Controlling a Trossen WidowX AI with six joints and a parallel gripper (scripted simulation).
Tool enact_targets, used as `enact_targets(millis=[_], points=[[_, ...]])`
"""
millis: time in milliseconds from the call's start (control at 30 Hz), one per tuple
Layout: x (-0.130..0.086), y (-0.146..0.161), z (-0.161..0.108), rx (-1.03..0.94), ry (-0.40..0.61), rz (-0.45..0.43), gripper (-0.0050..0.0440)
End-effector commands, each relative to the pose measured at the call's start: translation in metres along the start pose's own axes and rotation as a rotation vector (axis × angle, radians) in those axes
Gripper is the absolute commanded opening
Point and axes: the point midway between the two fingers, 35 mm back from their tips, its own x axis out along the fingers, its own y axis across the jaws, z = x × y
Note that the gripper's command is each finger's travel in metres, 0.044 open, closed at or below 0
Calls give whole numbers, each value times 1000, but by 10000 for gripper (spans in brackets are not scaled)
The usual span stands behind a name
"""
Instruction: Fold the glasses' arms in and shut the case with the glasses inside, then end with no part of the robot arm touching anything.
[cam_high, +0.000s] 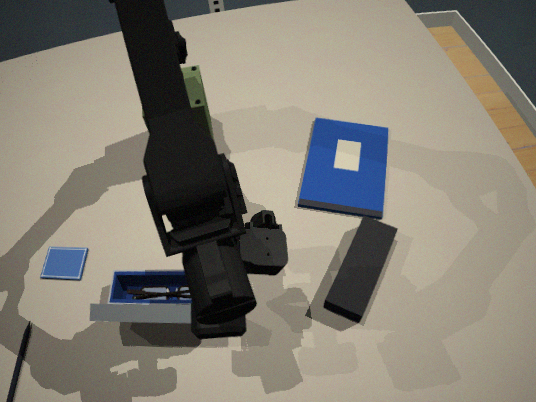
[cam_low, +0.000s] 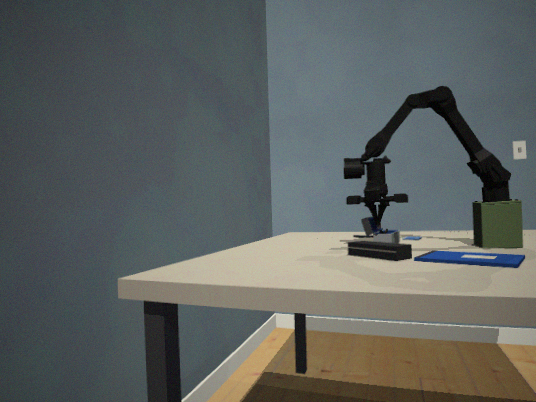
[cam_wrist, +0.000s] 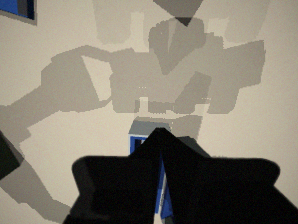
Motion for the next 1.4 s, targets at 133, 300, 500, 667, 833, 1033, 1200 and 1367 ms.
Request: enact_targets(millis=[133, 300, 500, 667, 833, 1033, 1200, 1367], points=[[0, 0, -7, -4, 2, -2, 0], [0, 0, -10, -4, 2, -2, 0], [0, 1, -14, -4, 2, -2, 0], [0, 1, -17, -4, 2, -2, 0], [0, 1, -20, -4, 2, -2, 0], [0, 2, -26, -4, 2, -2, 0], [0, 2, -31, -4, 2, -2, 0], [0, 2, -33, -4, 2, -2, 0]])
